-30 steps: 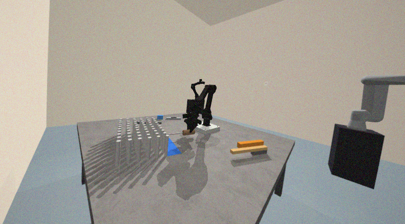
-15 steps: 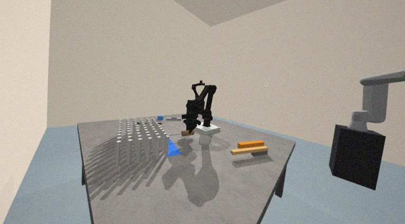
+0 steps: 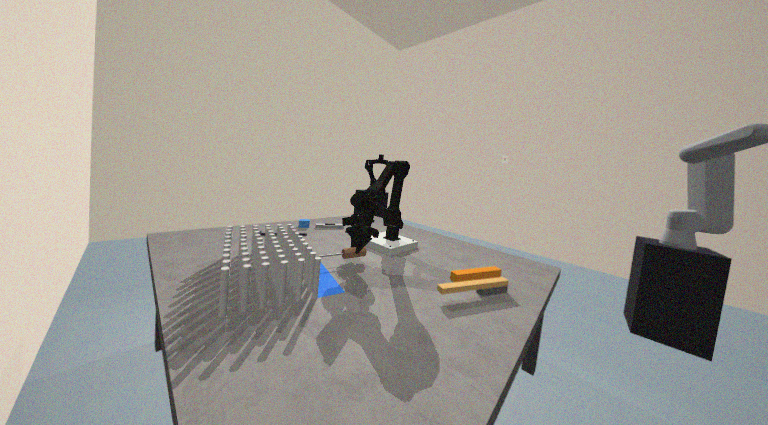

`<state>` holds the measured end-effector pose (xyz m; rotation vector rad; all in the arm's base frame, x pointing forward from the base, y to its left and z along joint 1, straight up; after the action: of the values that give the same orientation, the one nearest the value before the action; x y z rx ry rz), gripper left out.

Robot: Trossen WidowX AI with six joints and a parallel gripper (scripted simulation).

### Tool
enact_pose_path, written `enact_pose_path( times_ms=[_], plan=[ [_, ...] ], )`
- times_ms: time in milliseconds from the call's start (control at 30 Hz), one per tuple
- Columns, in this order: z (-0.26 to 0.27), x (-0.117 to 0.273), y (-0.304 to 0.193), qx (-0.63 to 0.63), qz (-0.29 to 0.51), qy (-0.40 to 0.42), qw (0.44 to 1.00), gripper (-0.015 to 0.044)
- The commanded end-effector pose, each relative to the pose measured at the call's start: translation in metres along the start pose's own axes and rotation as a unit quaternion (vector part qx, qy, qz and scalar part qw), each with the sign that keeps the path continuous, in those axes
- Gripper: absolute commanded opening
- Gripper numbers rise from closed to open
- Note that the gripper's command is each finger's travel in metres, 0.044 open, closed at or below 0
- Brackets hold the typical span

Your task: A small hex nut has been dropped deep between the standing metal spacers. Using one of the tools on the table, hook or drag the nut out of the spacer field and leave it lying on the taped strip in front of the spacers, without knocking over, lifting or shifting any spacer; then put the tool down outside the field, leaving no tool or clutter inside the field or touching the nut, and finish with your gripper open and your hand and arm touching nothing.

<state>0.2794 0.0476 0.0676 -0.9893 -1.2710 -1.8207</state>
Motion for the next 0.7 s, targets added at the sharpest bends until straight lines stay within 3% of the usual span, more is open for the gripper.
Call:
enact_pose_path(
  times_ms=[0, 667],
  plan=[
    [0.002, -0.001, 0.006, 0.002, -0.005, 0.004, 1.000, 0.0000],
    [0.001, -0.006, 0.019, 0.002, -0.005, 0.004, 1.000, 0.0000]
  ],
)
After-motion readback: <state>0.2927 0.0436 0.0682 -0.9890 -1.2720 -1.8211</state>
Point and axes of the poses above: the point midway between the two fingers, 35 mm back from their tips, its own x axis back along the fingers, its own z axis across the jaws, y = z × x, the point moved 3 cm from there along x, back along the fingers, and after that the axes turned 6 degrees about x, right-handed, at the moved point
